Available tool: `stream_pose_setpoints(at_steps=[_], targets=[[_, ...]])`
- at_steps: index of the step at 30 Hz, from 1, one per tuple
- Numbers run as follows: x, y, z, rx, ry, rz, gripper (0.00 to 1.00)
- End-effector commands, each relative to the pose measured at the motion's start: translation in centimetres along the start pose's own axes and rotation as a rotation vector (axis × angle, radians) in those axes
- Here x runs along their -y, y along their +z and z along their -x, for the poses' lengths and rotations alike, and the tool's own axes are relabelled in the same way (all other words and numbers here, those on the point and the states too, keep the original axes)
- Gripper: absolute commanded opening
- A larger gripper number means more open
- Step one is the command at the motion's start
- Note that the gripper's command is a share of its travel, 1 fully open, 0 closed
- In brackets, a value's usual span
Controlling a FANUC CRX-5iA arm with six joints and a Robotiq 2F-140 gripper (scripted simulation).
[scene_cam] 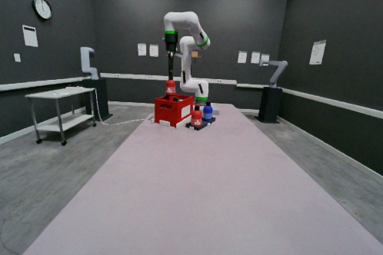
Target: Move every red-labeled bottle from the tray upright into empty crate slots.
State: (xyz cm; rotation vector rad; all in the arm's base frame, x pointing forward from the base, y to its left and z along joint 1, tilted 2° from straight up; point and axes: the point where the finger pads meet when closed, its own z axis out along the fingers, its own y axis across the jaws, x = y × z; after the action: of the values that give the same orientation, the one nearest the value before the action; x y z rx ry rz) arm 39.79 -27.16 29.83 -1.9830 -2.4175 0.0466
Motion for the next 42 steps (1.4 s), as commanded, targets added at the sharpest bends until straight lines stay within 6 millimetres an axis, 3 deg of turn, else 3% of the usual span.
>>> stream_pose_setpoints(at_steps=[1,42], targets=[[-0.02,-0.08,0.04,0.002,0.000,0.002,0.10],[-0.02,0.89,0.04,0.002,0.000,0.002,0.10]])
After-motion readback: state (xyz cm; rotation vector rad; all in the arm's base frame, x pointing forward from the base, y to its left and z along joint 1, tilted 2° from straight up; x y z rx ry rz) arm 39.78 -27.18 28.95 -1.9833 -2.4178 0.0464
